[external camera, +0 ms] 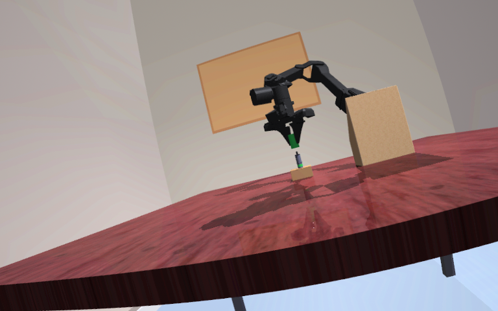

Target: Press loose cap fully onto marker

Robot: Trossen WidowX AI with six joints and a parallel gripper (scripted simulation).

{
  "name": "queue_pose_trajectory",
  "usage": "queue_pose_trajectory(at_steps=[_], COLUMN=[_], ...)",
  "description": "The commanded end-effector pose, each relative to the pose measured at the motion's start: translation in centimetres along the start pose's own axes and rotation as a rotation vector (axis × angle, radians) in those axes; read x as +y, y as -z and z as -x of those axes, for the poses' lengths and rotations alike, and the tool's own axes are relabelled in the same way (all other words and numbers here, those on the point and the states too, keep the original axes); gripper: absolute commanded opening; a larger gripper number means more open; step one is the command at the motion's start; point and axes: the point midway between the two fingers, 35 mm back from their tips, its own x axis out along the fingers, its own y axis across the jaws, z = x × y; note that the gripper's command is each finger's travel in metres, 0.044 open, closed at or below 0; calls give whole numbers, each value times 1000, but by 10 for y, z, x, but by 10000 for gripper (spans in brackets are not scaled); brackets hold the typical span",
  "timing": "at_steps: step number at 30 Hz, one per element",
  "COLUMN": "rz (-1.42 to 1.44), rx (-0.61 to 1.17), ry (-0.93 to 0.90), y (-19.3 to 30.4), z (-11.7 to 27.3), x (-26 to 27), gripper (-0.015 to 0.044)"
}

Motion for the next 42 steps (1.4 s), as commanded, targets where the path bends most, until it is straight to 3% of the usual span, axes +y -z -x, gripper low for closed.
queue_pose_trajectory(at_steps=[1, 31, 42], rz=[4, 3, 3], rx=[-1, 1, 1], ry=[5, 7, 7], y=[1, 2, 2], z=[-3, -51, -52], x=[0, -1, -1], gripper=[0, 0, 0])
